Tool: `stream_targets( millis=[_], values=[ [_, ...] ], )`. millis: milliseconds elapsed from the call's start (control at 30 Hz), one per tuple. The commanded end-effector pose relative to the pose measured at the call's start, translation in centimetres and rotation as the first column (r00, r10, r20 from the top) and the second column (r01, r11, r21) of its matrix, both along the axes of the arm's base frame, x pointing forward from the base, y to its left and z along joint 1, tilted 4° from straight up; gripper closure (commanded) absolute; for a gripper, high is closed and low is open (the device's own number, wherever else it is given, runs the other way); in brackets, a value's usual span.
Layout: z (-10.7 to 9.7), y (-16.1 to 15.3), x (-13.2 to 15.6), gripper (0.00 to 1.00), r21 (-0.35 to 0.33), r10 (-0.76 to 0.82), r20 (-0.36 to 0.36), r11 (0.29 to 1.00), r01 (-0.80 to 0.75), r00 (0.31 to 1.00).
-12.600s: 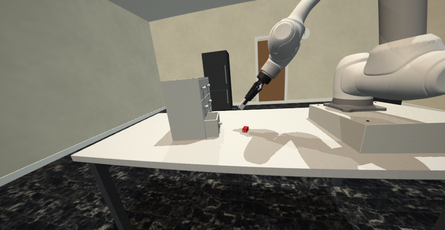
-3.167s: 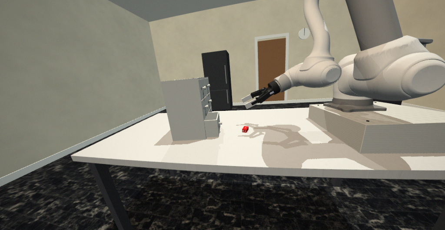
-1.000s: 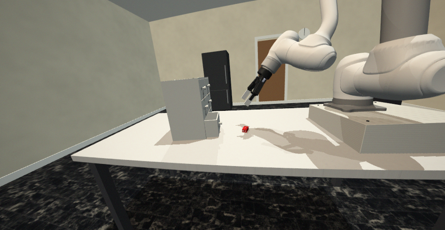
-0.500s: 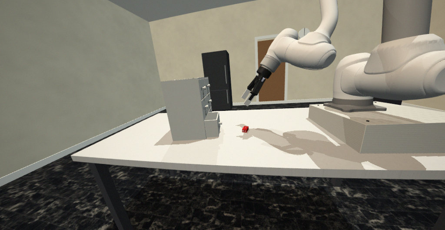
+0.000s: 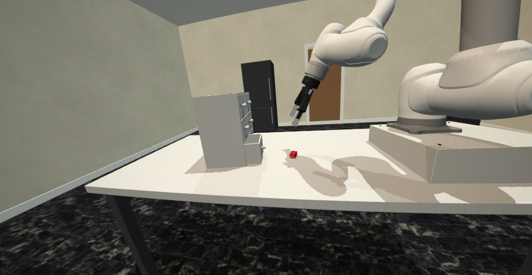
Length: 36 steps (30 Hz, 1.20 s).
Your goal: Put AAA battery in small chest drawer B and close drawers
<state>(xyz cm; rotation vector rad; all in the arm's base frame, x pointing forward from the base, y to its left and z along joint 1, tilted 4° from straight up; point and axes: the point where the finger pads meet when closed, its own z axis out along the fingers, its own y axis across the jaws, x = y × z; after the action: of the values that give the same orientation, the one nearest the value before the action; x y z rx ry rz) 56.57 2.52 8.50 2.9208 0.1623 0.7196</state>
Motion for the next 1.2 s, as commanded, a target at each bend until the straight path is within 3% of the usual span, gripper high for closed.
stream_targets(
  millis=[0,233,600,1167],
  values=[
    [0.4,-0.4,0.2,0.0,0.071,0.041,-0.173,0.997,-0.029,0.984],
    [0.8,-0.3,0.2,0.0,0.057,0.029,-0.298,0.998,-0.013,0.954],
    [1.2,-0.3,0.2,0.0,0.044,0.017,-0.404,0.999,0.001,0.914],
    [1.4,-0.3,0.2,0.0,0.035,0.01,-0.463,0.999,0.007,0.886]
  ],
)
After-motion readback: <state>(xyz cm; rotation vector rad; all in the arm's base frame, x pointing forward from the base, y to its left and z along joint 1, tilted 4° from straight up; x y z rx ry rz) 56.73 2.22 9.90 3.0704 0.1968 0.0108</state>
